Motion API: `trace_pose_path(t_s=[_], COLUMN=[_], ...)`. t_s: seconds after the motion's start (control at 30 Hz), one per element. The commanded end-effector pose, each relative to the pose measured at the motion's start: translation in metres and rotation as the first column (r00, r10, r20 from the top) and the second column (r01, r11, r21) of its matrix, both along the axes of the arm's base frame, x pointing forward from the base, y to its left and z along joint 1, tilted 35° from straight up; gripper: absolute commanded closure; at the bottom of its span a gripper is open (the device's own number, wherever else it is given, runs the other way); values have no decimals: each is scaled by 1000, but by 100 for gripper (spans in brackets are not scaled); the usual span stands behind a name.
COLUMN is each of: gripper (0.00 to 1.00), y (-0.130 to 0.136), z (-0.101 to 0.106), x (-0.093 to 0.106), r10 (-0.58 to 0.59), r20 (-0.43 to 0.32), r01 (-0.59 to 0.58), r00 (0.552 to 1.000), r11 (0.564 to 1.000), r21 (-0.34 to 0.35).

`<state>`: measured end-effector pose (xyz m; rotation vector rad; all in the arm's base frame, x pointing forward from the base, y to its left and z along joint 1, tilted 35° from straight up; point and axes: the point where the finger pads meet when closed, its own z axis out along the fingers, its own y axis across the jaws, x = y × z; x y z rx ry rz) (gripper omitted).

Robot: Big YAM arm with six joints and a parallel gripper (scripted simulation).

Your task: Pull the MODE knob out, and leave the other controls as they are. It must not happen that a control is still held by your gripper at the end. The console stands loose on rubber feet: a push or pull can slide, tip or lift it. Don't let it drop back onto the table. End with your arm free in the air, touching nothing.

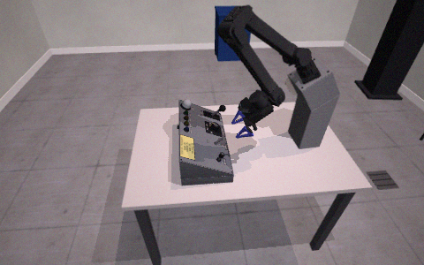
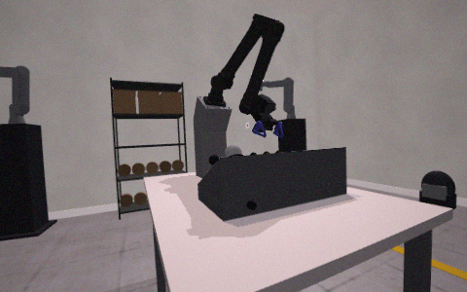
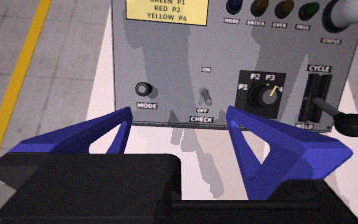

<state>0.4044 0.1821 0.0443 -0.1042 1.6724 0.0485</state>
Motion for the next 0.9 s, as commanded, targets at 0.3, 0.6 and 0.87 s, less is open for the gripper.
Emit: trace_pose_path(t_s=[0.3, 0.6, 0.87], gripper=[0, 0, 0], y=[-4, -4, -4], z=[-15, -15, -15], x=[-13, -13, -13], r10=[-1, 0, 0], r20=[-35, -35, -35], r01=[3, 3, 3], r00=[999, 999, 999], r11=[998, 998, 998], r21=[68, 65, 65])
